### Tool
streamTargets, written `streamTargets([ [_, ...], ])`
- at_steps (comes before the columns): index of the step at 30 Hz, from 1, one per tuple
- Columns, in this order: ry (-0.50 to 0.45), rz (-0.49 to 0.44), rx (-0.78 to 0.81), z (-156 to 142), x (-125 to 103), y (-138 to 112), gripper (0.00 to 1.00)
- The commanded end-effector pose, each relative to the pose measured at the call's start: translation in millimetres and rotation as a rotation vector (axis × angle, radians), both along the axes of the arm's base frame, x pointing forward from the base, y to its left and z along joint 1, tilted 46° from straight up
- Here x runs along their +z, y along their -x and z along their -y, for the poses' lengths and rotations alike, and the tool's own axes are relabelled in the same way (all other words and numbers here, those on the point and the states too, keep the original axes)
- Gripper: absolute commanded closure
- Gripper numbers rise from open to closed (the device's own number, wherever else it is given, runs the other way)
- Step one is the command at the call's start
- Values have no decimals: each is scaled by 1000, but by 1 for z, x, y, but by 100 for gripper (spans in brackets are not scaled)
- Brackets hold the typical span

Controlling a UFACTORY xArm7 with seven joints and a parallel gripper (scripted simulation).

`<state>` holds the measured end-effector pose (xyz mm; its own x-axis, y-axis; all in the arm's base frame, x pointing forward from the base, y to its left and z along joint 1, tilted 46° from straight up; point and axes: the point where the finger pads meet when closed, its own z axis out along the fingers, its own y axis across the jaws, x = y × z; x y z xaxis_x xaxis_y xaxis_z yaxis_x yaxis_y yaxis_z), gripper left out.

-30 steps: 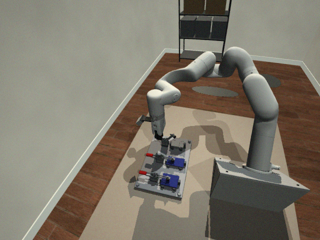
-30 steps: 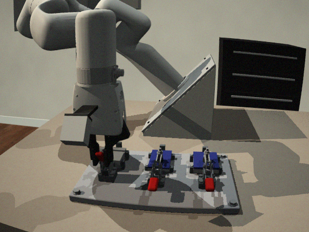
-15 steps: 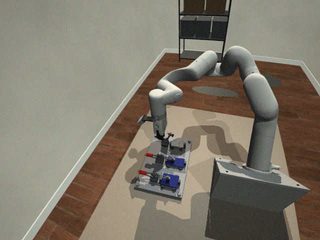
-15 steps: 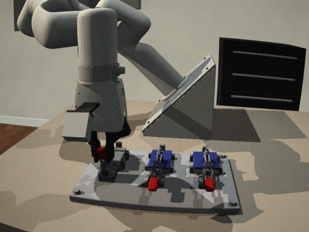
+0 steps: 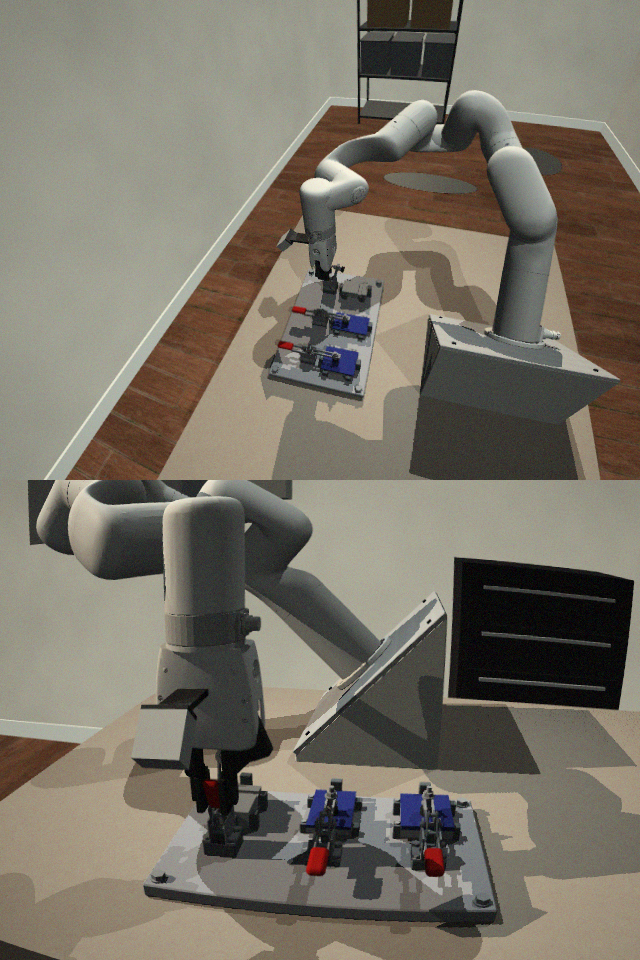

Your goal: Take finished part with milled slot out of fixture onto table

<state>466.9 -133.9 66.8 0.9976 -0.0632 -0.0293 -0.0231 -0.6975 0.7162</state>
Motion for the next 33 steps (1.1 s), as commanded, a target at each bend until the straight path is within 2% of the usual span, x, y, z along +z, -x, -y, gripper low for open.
streamTargets([
  [1, -1, 1, 3, -1, 0, 0, 100],
  [33, -1, 1, 2, -2, 1, 4, 100],
])
